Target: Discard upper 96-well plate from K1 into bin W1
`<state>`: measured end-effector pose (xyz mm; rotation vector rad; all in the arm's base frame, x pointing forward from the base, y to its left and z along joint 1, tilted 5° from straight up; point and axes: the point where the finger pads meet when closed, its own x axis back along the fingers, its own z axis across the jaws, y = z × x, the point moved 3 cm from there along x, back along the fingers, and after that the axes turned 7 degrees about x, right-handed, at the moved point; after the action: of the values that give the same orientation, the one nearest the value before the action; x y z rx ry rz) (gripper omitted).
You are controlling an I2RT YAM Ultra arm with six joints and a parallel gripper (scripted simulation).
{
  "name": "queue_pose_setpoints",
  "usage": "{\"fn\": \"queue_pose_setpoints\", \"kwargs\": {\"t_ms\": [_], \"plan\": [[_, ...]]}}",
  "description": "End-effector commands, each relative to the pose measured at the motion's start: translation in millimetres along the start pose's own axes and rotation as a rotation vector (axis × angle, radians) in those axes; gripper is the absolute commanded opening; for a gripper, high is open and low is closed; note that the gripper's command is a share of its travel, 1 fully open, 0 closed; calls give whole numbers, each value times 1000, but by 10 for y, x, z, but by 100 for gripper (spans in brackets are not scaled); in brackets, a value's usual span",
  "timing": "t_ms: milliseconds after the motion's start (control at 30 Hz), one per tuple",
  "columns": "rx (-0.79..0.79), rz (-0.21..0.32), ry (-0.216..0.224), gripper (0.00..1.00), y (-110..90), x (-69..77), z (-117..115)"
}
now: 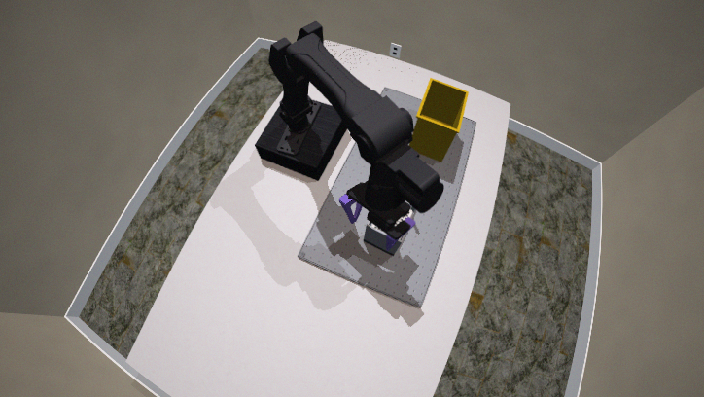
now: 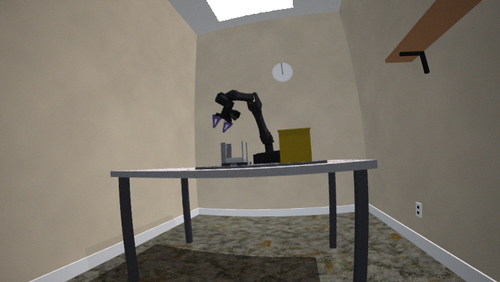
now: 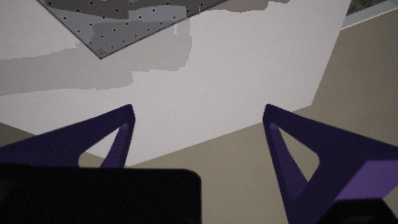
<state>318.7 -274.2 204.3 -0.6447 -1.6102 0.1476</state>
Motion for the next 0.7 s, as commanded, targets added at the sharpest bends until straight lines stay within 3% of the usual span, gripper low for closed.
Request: {"fn": "queue_pose_setpoints", "kwargs": {"t_ms": [0, 67, 167, 200, 300, 400, 500, 567, 600, 633, 667], "plan": [[41, -56, -6, 100, 98, 89, -38], [81, -107, 7, 100, 183, 86, -55], [64, -101, -19, 100, 229, 192, -62], [102, -135, 15, 100, 321, 86, -73], [160, -213, 36, 100, 449, 90, -88], [164, -218, 52, 100, 568, 65, -46], [216, -293, 60, 100, 671, 109, -99], [216, -293, 60, 100, 671, 109, -99], [233, -317, 67, 100, 714, 113, -101], [226, -310, 45, 100, 723, 204, -101], [218, -312, 51, 100, 766, 218, -64]]}}
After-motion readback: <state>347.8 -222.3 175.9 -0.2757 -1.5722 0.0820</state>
